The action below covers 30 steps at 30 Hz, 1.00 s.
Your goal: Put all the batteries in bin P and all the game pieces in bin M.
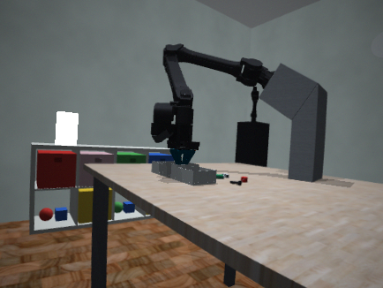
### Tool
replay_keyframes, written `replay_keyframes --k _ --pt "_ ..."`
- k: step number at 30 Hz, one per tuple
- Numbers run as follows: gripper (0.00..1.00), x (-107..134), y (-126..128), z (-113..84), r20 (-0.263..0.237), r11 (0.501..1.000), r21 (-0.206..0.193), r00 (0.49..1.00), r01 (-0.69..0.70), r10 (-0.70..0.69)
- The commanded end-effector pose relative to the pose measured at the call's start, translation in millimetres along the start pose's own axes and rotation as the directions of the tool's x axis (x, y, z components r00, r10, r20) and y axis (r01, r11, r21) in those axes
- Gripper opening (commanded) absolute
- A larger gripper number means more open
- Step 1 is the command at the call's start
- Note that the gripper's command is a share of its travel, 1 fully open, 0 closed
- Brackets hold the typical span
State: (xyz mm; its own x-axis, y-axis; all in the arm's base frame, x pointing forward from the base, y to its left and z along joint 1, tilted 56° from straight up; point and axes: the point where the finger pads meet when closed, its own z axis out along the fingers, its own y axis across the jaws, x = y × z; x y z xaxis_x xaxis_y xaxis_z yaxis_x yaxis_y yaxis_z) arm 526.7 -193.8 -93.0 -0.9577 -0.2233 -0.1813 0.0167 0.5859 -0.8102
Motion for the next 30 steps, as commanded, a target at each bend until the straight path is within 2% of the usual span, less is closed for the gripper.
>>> replay_keyframes --k 1,30 --pt "0.08 -15.1 -1.6 -7.8 0.034 1.000 0.005 0.999 -0.006 0.006" --pt "0.08 -11.7 -1.5 -3.2 0.025 1.000 0.004 1.000 -0.006 0.006"
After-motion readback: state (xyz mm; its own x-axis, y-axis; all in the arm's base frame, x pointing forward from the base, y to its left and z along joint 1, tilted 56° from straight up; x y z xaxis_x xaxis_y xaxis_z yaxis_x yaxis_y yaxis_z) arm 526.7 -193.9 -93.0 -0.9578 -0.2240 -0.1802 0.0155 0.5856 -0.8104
